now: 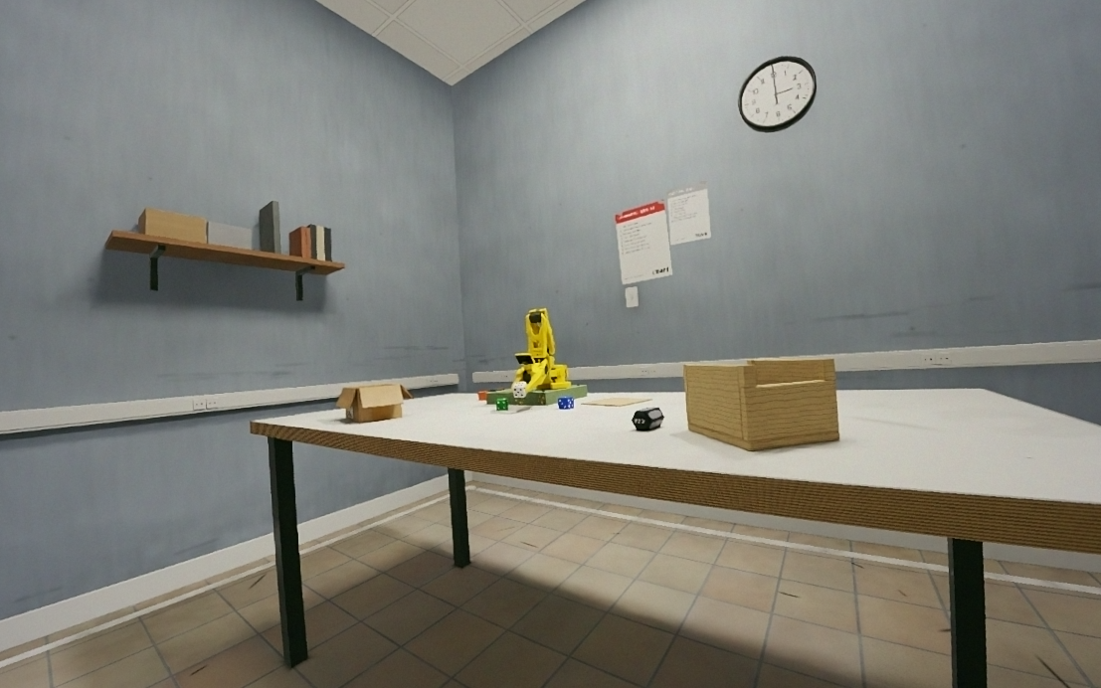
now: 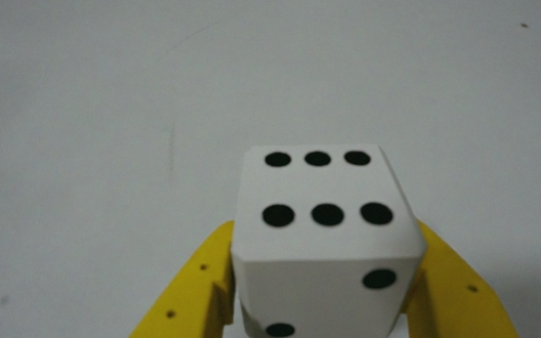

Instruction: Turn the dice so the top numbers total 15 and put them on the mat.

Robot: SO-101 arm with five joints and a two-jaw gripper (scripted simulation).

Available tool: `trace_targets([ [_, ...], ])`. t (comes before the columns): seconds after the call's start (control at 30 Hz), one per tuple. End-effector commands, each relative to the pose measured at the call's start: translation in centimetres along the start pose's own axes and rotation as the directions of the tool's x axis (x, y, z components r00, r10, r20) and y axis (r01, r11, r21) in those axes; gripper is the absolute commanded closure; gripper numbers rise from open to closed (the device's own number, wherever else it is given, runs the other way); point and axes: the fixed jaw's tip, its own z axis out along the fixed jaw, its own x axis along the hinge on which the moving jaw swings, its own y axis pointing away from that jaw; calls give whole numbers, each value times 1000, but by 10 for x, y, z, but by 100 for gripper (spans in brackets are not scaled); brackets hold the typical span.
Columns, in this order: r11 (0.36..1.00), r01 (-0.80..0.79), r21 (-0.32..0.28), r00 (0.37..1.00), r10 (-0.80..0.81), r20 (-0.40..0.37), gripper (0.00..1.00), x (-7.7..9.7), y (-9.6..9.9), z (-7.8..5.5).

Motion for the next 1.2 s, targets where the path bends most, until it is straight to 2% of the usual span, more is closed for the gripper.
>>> trace_targets([
  [0.0,1000,-5,-12,1000,5,-9,100,3,3,-1],
  [0.47,1000,-5,-12,1000,5,-9,100,3,3,-1],
  [0.5,999,-12,-34,1000,12,1,100,2,9,-4],
  [1.17,999,-12,-34,1000,12,1,100,3,9,-4],
])
